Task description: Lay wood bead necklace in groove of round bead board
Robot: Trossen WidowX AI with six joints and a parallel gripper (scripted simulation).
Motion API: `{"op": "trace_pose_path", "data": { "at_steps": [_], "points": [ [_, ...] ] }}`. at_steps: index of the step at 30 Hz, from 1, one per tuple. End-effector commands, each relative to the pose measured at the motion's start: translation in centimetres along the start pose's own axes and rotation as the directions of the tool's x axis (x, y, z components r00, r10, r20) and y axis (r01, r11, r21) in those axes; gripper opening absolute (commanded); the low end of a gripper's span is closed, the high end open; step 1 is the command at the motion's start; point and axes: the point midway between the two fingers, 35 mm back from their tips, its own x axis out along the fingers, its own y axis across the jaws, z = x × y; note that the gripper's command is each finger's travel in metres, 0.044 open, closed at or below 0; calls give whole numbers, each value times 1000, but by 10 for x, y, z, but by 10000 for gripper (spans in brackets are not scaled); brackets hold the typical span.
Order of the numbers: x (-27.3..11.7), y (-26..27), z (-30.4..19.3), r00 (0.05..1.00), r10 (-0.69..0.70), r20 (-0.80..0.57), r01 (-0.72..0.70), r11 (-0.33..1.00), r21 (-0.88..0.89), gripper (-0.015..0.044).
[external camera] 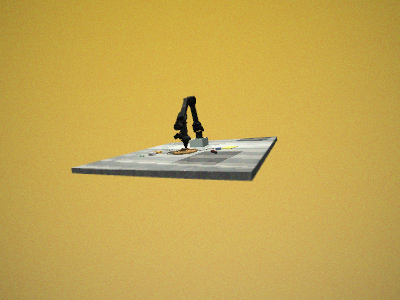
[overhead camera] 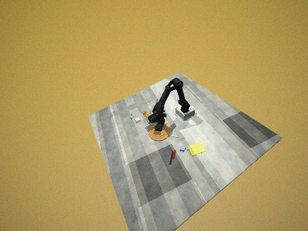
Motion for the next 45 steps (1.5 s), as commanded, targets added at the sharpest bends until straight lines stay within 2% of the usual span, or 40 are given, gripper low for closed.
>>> {"op": "trace_pose_path", "data": {
  "at_steps": [1,11,31,45],
  "points": [
    [-2,2,0,1000,-1,3,1,1000,5,0],
    [-2,24,-19,1000,1,2,-1,1000,5,0],
    [8,24,-20,1000,1,2,-1,1000,5,0],
    [2,25,-19,1000,3,5,-3,1000,2,367]
  ]
}}
